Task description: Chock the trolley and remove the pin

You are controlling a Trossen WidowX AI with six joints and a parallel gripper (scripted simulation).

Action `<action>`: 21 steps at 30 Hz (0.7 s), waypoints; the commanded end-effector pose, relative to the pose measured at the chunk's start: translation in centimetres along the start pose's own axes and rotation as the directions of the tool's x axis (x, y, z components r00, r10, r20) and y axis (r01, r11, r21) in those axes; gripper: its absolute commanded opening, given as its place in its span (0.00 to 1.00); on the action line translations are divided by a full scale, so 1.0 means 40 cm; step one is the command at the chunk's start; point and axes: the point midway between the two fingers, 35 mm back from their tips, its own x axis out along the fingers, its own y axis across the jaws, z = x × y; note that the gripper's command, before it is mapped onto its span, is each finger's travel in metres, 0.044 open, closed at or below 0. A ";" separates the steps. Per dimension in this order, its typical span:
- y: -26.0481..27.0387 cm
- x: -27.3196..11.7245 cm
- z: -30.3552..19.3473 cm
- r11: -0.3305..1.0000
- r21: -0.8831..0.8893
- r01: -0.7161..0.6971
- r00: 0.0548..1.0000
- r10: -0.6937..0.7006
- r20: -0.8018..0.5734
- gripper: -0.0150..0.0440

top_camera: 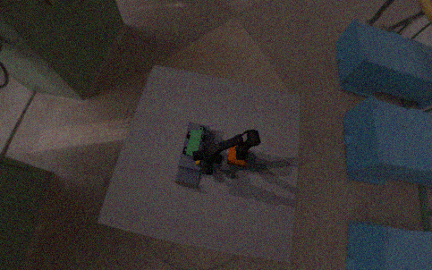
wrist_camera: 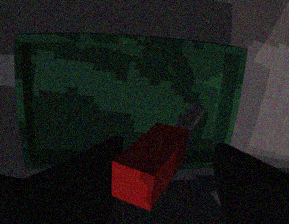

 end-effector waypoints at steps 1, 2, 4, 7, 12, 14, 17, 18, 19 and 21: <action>0.006 0.005 0.003 1.000 0.000 0.003 1.000 -0.003 0.006 0.58; 0.007 0.005 0.003 1.000 0.000 0.003 1.000 -0.003 0.006 0.58; 0.010 0.006 0.003 1.000 0.000 0.003 1.000 -0.003 0.006 0.58; 0.013 0.007 0.002 1.000 0.000 0.002 1.000 -0.002 0.006 0.58; 0.018 0.009 0.002 1.000 0.000 0.002 1.000 -0.002 0.006 0.58; 0.020 0.010 0.001 1.000 0.000 0.002 1.000 -0.002 0.006 0.58; 0.023 0.011 0.001 1.000 0.000 0.002 1.000 -0.002 0.006 0.58; 0.024 0.011 0.001 1.000 0.000 0.002 1.000 -0.002 0.006 0.58; 0.025 0.012 0.000 1.000 0.000 0.002 1.000 -0.002 0.006 0.58; 0.028 0.013 0.000 1.000 0.000 0.002 1.000 -0.002 0.006 0.58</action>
